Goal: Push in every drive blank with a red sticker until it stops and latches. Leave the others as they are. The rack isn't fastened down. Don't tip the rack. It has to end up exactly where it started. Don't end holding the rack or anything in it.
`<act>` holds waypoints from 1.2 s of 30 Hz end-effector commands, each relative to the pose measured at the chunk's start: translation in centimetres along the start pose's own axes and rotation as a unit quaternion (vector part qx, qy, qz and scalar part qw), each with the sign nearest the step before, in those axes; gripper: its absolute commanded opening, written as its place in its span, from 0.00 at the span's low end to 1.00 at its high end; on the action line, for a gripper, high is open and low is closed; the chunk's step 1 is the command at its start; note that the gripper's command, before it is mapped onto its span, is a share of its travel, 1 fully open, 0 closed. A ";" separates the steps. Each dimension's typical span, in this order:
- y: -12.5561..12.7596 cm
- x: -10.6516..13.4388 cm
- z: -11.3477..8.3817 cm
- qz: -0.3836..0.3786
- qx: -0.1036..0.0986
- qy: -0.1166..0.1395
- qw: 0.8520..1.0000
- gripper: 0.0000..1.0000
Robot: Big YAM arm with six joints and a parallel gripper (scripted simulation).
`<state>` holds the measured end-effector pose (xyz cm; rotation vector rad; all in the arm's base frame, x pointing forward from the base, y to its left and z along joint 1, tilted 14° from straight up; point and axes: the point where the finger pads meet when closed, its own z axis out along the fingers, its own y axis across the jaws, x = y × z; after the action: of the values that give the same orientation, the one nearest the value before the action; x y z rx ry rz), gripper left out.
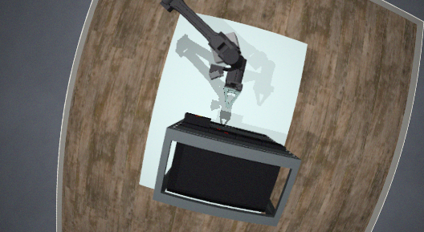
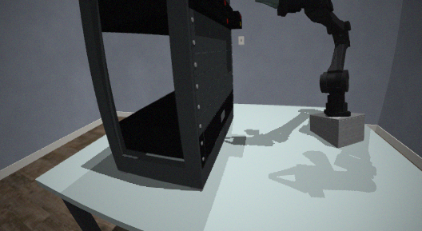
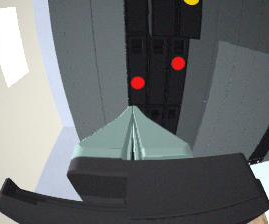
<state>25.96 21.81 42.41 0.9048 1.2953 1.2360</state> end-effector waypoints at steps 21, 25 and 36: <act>-2.5 -7.8 -0.6 -0.011 0.007 -0.002 1.000 0.00; -3.1 -9.7 -0.7 -0.011 0.007 -0.002 1.000 0.00; -2.3 -11.5 -0.9 -0.006 -0.001 -0.005 1.000 0.00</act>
<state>27.24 10.54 41.22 0.8846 1.3060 1.2007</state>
